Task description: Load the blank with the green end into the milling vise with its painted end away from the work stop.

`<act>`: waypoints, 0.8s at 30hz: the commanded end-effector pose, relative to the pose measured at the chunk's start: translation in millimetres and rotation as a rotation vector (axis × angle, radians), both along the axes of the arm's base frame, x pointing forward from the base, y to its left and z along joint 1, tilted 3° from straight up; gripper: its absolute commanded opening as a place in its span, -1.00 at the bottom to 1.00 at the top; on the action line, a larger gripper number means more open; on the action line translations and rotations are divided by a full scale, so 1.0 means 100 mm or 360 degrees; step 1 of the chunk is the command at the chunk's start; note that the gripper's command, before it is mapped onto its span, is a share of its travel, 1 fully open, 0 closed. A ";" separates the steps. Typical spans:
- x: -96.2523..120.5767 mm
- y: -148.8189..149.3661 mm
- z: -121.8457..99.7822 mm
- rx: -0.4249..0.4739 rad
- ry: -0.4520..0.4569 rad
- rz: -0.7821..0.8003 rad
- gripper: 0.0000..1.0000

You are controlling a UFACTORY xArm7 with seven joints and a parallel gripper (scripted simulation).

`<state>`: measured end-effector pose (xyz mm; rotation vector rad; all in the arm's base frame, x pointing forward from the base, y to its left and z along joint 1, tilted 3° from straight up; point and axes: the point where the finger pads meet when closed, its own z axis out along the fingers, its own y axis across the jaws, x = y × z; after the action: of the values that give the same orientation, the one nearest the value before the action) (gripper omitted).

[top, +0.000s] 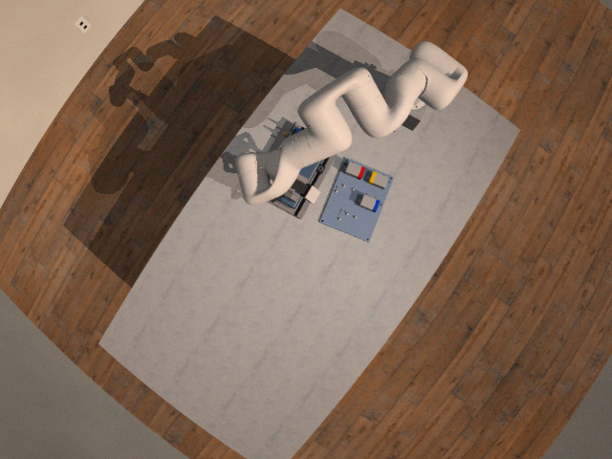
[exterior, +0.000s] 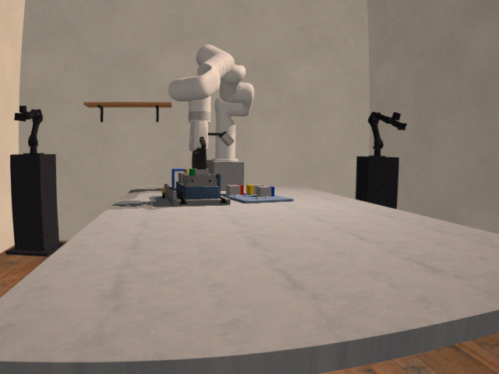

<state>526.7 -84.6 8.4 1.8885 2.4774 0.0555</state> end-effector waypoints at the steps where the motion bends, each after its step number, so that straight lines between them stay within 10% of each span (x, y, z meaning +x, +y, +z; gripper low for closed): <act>1: 0.01 0.00 0.02 -0.0001 -0.0006 0.0000 1.00; 24: 0.01 0.00 0.06 -0.0001 -0.0006 0.0000 1.00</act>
<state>526.4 -84.6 11.6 1.8887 2.4777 0.0553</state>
